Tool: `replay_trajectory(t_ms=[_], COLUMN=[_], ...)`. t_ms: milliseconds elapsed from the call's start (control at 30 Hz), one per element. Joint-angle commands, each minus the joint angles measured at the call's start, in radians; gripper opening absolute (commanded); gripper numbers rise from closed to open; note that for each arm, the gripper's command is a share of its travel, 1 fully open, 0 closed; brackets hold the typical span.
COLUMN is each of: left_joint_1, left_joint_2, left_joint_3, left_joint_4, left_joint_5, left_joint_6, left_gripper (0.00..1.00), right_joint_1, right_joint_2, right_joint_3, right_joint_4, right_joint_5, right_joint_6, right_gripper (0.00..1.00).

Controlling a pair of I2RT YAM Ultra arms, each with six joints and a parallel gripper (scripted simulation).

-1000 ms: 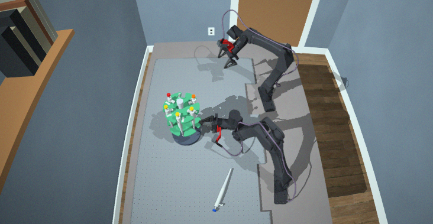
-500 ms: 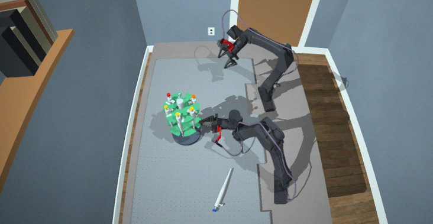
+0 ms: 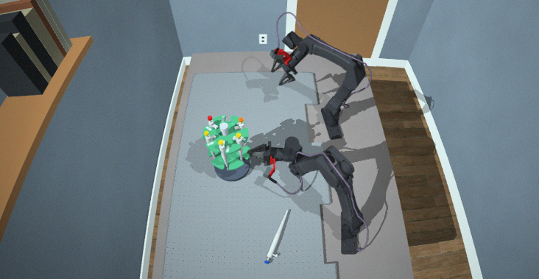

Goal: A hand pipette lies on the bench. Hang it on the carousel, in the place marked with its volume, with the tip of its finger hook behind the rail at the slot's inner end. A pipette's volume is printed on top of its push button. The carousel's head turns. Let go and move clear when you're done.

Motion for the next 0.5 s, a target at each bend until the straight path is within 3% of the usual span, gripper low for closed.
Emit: replay_trajectory(t_ms=[0,100,233,433,467], left_joint_1=[0.009,0.009,0.059,0.077,0.092], left_joint_2=[-0.006,-0.006,-0.073,-0.081,-0.092], left_joint_3=[0.034,0.034,-0.099,-0.116,-0.136], left_joint_4=[-0.027,-0.027,0.04,0.025,0.051], left_joint_5=[0.013,0.013,0.181,0.211,0.259], left_joint_6=[0.002,0.002,0.001,0.001,0.001], left_gripper=[0.0,0.0,0.0,0.0,0.0], right_joint_1=[-0.008,-0.008,-0.008,-0.008,-0.008], right_joint_2=[0.0,0.0,0.0,0.0,0.0], right_joint_3=[0.024,0.024,0.024,0.024,0.024], right_joint_4=[0.014,0.014,0.014,0.014,0.014], right_joint_5=[-0.021,-0.021,-0.021,-0.021,-0.021], right_joint_6=[-0.005,-0.005,-0.005,-0.005,-0.005], right_gripper=[1.0,1.0,1.0,1.0,1.0])
